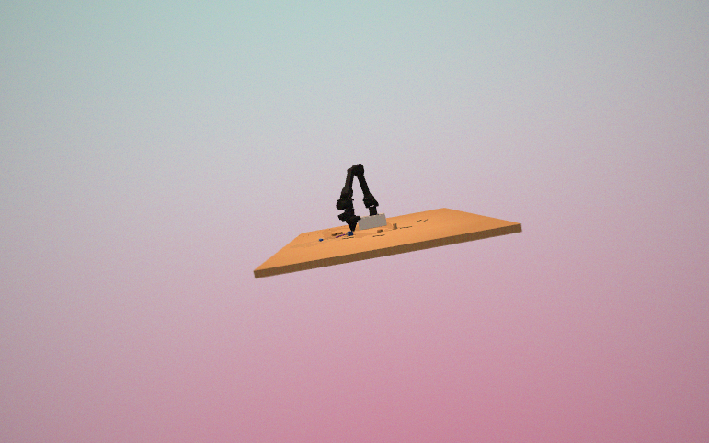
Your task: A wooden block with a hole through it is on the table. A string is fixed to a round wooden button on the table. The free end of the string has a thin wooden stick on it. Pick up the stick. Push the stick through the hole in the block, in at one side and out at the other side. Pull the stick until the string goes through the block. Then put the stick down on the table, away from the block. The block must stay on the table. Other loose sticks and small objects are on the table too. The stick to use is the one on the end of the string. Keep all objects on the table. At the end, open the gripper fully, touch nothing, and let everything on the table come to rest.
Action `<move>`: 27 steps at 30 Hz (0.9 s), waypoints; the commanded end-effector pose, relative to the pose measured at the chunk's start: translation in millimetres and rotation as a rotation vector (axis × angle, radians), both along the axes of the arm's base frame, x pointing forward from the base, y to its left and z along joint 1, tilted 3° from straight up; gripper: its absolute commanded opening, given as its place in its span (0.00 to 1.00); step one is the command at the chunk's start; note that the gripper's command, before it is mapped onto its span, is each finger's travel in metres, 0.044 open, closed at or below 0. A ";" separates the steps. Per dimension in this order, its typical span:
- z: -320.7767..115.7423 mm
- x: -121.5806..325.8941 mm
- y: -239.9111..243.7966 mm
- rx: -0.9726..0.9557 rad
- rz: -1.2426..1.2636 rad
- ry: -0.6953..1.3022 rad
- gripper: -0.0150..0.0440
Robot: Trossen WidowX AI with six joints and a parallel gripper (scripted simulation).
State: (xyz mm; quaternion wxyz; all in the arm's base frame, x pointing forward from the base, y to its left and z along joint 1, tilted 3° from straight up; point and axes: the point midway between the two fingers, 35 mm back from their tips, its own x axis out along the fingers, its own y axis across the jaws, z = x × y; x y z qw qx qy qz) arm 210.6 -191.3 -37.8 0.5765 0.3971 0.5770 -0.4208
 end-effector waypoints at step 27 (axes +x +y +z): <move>0.0 0.0 0.0 0.000 0.000 0.000 0.25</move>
